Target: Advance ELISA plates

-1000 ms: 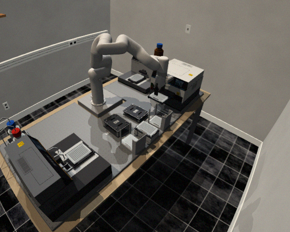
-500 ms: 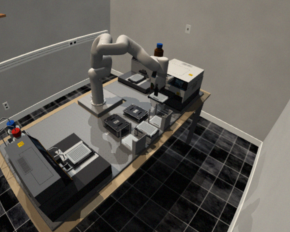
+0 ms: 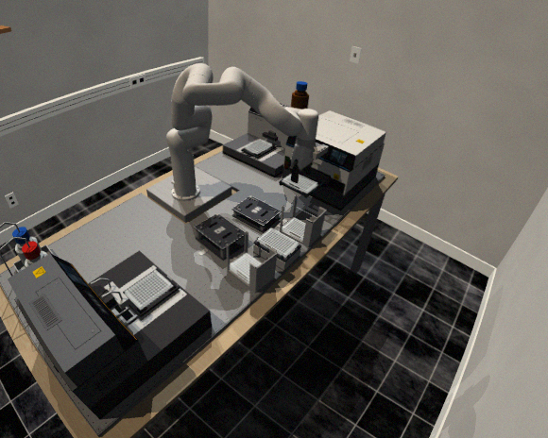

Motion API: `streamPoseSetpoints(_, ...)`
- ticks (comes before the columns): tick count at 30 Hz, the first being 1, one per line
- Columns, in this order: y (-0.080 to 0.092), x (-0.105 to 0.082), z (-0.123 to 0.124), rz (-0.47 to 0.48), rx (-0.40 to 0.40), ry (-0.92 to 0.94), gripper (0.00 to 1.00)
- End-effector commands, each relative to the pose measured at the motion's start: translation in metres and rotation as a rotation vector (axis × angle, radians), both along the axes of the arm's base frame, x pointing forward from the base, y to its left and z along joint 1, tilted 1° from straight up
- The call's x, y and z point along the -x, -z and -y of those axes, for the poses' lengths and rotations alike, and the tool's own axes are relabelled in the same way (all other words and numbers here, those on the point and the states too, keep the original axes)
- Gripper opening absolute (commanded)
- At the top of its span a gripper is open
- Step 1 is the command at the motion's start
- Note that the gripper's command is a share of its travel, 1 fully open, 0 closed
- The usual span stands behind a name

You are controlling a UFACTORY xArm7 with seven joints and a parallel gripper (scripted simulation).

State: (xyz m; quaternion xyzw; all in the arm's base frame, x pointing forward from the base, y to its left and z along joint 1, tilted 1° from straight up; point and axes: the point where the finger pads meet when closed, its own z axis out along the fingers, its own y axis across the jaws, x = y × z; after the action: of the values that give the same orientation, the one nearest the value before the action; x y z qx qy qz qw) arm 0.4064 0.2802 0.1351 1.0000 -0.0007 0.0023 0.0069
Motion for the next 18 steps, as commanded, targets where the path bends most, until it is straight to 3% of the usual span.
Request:
streamPoseSetpoints(1, 0.0031, -0.001, -0.0008, 0.004, -0.002, 0.0, 1.0)
streamPoseSetpoints(18, 0.011, -0.0012, -0.0008, 0.004, -0.002, 0.0, 1.0)
